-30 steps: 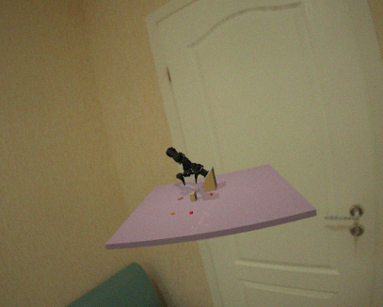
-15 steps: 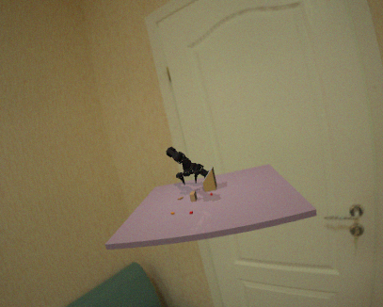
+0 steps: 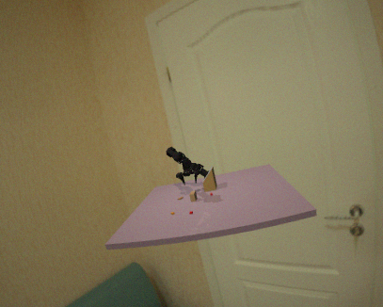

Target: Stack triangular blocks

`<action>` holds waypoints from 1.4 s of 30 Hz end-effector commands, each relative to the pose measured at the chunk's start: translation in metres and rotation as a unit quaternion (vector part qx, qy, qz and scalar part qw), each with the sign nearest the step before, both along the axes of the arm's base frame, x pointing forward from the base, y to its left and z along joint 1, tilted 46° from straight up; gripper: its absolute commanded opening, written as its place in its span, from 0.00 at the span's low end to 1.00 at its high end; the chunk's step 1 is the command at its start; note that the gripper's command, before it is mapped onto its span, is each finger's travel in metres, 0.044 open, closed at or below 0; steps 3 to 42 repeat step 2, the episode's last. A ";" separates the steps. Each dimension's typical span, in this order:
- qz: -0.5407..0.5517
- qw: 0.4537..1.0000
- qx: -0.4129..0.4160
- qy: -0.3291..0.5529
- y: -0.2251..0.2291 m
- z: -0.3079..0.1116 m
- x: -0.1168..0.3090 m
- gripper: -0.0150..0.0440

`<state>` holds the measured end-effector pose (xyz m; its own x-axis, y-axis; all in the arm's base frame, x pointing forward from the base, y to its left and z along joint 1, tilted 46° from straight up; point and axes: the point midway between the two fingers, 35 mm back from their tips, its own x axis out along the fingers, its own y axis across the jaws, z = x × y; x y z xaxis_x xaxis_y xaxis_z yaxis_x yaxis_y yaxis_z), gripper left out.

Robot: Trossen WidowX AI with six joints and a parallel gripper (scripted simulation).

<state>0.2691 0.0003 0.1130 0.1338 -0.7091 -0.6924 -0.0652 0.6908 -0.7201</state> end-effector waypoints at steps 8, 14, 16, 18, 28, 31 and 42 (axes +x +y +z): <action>0.002 1.000 -0.001 0.003 0.000 -0.001 0.000 1.00; 0.002 1.000 -0.001 0.003 0.000 -0.001 0.000 1.00; 0.002 1.000 -0.001 0.003 0.000 -0.001 0.000 1.00; 0.002 1.000 -0.001 0.003 0.000 -0.001 0.000 1.00; 0.002 1.000 -0.001 0.003 0.000 -0.001 0.000 1.00; 0.002 1.000 -0.001 0.003 0.000 -0.001 0.000 1.00; 0.002 1.000 -0.001 0.003 0.000 -0.001 0.000 1.00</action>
